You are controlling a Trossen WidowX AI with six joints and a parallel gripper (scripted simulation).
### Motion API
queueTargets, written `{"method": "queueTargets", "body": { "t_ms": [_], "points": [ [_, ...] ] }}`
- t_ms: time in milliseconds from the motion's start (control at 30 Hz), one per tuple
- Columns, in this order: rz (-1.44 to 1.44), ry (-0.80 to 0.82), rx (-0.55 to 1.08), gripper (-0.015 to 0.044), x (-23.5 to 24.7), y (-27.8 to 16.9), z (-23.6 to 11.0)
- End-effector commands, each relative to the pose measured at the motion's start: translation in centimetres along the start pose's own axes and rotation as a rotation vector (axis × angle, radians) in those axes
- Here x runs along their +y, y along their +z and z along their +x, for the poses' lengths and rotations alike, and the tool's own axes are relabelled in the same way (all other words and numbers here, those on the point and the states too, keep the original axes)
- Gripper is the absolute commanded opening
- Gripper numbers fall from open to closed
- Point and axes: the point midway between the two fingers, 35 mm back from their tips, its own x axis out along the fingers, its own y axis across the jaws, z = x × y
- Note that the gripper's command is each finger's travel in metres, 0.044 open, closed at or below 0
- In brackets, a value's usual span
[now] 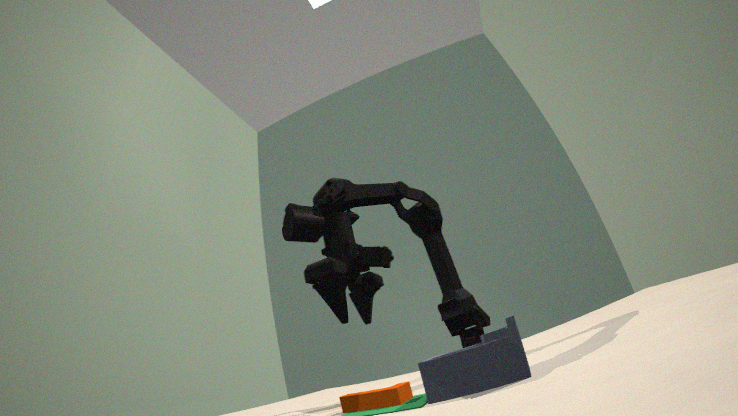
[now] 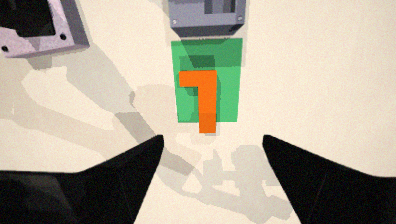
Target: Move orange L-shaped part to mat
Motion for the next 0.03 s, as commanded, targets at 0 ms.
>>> {"method": "queueTargets", "body": {
  "t_ms": [0],
  "points": [
    [0.0, -0.003, 0.001, 0.04, -0.04, -0.02, -0.01]
  ]
}}
